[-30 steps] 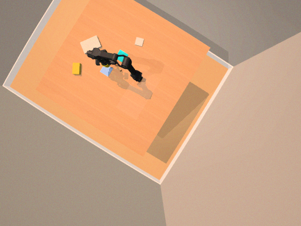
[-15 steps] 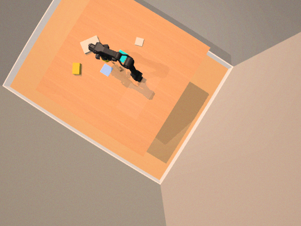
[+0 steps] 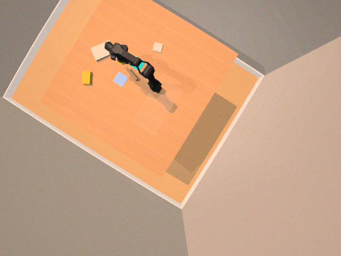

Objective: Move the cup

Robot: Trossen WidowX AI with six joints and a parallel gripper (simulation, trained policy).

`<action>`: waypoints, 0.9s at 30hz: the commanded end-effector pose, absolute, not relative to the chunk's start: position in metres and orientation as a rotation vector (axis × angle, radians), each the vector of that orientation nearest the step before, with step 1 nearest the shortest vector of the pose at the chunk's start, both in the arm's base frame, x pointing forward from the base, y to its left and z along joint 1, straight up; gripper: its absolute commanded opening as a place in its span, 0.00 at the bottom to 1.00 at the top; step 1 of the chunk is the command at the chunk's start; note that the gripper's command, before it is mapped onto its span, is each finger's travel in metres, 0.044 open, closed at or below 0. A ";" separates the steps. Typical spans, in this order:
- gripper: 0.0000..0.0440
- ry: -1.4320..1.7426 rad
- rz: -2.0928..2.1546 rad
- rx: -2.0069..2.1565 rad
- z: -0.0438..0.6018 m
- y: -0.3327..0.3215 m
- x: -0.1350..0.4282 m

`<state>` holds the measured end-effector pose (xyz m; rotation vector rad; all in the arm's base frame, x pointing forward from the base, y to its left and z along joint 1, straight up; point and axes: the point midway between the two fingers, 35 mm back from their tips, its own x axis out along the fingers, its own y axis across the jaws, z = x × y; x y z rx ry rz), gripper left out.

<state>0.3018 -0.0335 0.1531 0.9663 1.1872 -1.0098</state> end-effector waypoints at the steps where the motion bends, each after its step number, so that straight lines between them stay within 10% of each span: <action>1: 0.00 1.166 -1.023 0.977 0.152 -0.043 0.300; 27: 0.00 1.069 -1.108 1.076 0.113 -0.087 0.275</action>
